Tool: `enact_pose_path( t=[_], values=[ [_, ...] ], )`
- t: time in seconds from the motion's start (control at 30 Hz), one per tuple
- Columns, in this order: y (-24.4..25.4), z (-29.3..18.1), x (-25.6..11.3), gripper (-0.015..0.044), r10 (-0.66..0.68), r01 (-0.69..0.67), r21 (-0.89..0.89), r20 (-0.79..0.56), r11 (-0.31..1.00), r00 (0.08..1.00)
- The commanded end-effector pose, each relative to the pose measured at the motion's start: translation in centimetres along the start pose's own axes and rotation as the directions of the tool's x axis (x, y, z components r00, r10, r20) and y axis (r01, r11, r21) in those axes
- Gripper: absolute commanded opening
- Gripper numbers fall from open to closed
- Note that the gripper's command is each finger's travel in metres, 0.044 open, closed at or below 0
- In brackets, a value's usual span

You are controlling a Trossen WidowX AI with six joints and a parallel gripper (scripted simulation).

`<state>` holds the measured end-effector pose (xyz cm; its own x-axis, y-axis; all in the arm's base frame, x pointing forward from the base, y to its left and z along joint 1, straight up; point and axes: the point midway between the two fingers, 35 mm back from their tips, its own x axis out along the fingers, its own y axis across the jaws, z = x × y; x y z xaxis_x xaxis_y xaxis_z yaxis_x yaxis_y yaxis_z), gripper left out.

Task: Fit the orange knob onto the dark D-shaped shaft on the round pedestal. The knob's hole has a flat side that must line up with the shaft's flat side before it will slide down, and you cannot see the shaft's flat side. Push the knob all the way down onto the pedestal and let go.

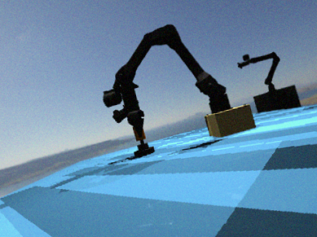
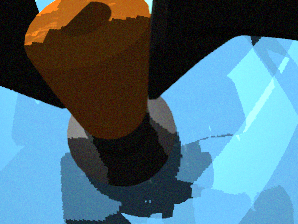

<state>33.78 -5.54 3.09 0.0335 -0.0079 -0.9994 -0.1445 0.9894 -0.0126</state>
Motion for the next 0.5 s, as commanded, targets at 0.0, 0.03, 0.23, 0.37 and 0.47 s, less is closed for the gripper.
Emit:
enact_pose_path(
  t=[0.0, 0.03, 0.23, 0.37, 0.47],
  values=[
    [0.06, 0.06, 0.11, 0.0, 0.004, -0.004, -0.008, 0.002, 1.0, 1.0],
    [0.06, 0.05, 0.13, 0.0, 0.004, -0.004, -0.008, 0.002, 1.0, 1.0],
    [0.07, 0.03, 0.08, 0.0, 0.004, -0.004, -0.008, 0.002, 1.0, 1.0],
    [0.07, 0.0, 0.08, 0.0, 0.004, -0.004, -0.008, 0.002, 1.0, 1.0],
    [0.08, -0.02, 0.14, 0.0, 0.004, -0.004, -0.008, 0.002, 1.0, 1.0]
  ],
)
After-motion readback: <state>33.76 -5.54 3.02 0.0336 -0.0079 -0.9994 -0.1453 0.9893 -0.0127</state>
